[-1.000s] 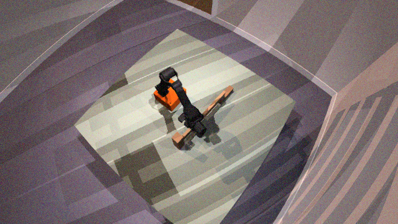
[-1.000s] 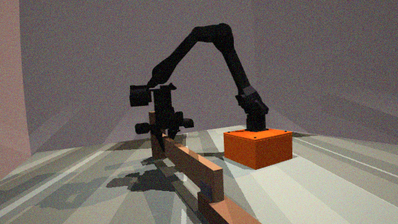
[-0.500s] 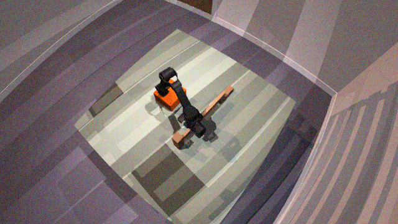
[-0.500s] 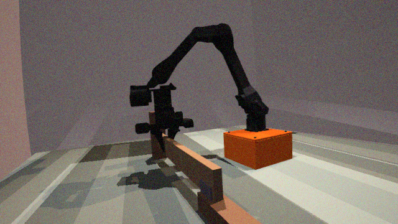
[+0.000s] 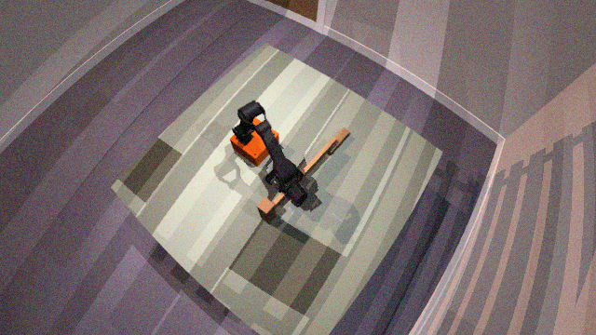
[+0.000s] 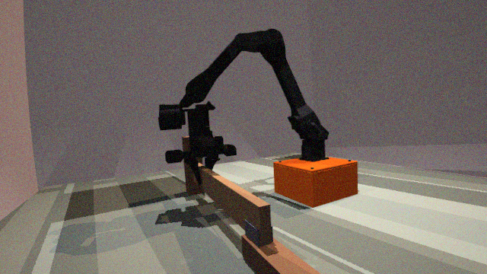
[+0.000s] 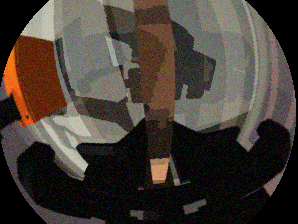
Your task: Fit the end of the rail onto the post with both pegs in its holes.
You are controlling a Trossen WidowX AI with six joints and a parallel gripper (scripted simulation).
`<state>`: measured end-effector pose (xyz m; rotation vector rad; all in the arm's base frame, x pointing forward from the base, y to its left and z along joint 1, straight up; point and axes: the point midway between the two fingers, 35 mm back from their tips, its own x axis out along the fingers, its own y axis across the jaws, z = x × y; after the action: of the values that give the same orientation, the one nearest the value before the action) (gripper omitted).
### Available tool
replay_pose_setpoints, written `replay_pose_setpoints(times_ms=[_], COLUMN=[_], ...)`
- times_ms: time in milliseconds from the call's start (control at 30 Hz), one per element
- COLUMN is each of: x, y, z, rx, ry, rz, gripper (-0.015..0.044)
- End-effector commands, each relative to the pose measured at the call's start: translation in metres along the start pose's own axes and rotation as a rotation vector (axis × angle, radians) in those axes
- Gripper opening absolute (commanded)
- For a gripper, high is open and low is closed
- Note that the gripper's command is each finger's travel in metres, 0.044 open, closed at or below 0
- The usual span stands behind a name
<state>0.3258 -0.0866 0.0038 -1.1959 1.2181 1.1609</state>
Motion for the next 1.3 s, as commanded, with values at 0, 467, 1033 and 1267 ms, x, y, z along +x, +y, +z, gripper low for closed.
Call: replay_pose_setpoints(times_ms=[0,467,1033,1267], x=[-0.0016,-0.0006,0.0006,0.0006], y=[-0.0009,-0.0009,0.0002,0.0002], z=[-0.0028,-0.0072,-0.0069,-0.0069], rx=[0.0,0.0,0.0,0.0], ry=[0.002,0.002,-0.002,-0.002], rz=[-0.004,-0.004,0.0,0.0], gripper=[0.0,0.0,0.021,0.0394])
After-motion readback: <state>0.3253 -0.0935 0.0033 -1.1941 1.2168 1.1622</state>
